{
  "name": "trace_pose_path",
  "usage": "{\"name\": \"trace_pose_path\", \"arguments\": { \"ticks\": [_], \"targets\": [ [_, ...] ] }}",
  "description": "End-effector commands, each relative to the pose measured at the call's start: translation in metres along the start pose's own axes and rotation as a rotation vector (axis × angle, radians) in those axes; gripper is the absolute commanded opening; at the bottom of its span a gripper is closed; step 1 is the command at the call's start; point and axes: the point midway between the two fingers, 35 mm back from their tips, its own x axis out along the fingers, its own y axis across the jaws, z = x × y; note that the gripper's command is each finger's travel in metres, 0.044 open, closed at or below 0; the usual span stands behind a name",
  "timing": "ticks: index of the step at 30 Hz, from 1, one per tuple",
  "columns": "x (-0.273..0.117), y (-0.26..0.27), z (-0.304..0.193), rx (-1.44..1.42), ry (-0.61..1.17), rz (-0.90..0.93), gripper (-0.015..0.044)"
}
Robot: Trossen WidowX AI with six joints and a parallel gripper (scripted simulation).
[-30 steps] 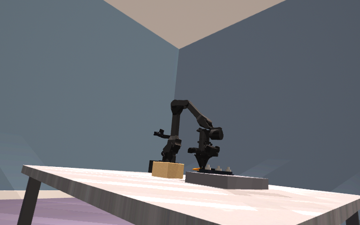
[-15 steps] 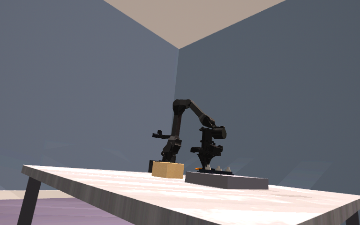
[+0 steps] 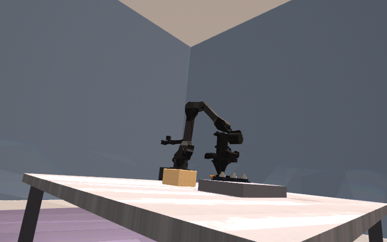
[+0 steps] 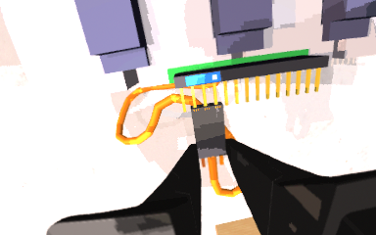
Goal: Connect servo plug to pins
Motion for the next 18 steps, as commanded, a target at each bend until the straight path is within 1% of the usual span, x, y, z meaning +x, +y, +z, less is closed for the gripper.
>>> {"name": "trace_pose_path", "arguments": {
  "ticks": [1, 18],
  "targets": [
    [-0.001, 0.001, 0.005, -0.003, -0.004, 0.004, 0.0],
    [-0.001, -0.001, 0.016, -0.003, -0.005, 0.004, 0.0]
  ]
}}
